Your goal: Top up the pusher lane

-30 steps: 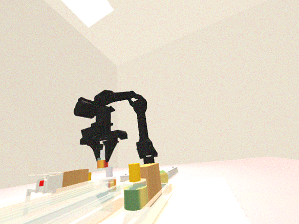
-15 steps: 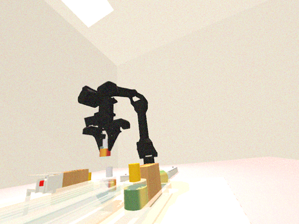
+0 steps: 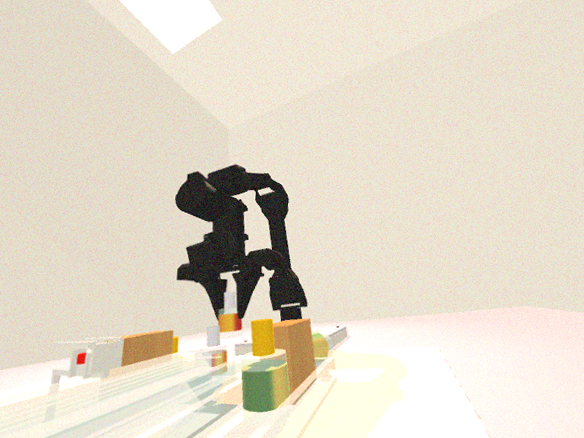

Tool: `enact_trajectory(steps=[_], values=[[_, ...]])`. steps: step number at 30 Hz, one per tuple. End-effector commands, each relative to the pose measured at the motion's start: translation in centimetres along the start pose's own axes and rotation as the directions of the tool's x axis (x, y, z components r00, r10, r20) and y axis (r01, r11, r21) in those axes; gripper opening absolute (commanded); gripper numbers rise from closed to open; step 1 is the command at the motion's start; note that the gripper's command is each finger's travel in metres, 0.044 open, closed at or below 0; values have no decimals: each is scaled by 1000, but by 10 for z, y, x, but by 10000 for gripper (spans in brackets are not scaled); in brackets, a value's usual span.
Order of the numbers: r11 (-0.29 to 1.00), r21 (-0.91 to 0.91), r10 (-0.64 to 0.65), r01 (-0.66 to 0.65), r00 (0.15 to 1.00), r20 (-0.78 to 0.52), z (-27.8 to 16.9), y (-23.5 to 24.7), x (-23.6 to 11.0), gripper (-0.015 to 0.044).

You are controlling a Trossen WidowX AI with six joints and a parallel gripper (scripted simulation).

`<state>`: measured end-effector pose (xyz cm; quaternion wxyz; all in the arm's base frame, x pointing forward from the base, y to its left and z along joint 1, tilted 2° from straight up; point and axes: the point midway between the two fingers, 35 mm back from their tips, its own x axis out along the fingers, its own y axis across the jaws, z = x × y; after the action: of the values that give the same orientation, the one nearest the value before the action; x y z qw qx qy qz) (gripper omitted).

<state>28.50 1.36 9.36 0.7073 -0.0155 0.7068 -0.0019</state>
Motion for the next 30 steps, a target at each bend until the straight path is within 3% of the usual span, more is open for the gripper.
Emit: enact_trajectory(steps=[1, 8, 30], values=[[1000, 8, 2, -2, 1000, 4, 1, 2, 4, 0], [1000, 8, 1, -1, 1000, 4, 1, 2, 24, 0], [1000, 8, 1, -1, 1000, 4, 10, 2, 25, 0]])
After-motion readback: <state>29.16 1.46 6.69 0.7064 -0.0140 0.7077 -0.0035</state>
